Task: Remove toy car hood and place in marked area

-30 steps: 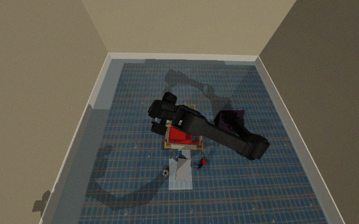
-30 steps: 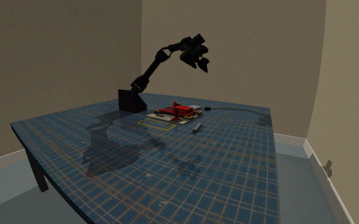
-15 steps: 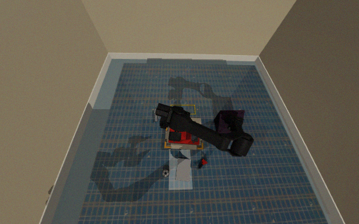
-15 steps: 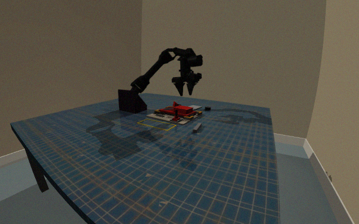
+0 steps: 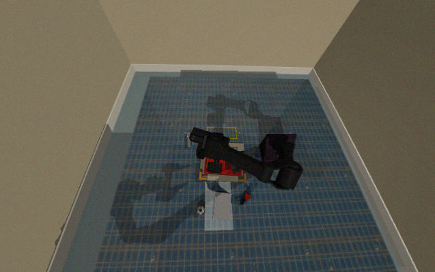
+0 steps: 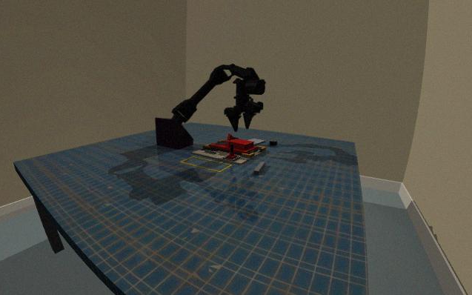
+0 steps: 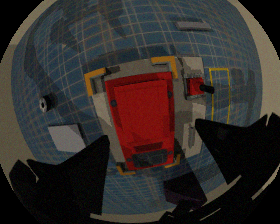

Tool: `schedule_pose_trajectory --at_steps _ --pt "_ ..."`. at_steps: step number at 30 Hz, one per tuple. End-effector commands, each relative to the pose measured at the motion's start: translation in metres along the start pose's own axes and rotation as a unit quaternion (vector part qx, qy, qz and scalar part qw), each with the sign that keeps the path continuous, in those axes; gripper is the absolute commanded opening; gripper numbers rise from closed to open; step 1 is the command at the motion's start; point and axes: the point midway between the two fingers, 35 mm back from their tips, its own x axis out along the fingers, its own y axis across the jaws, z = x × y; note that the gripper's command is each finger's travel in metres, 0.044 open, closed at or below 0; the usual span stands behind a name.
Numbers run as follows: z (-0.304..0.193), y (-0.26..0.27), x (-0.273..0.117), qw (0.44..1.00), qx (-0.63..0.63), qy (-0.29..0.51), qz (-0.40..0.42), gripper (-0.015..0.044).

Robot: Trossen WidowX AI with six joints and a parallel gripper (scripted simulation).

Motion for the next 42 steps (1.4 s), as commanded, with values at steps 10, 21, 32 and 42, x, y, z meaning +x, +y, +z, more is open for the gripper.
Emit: schedule_pose_trajectory --at_steps 10,21,32,42 --pt "0.000 0.001 0.009 1.000 0.001 0.001 0.003 0.0440" --pt "-0.001 0.001 0.016 1.000 0.001 0.001 0.003 0.0440" --pt "-0.001 0.002 0.024 1.000 0.001 0.000 0.003 0.0440" --pt "-0.002 0.002 0.030 1.000 0.001 0.000 0.003 0.0440"
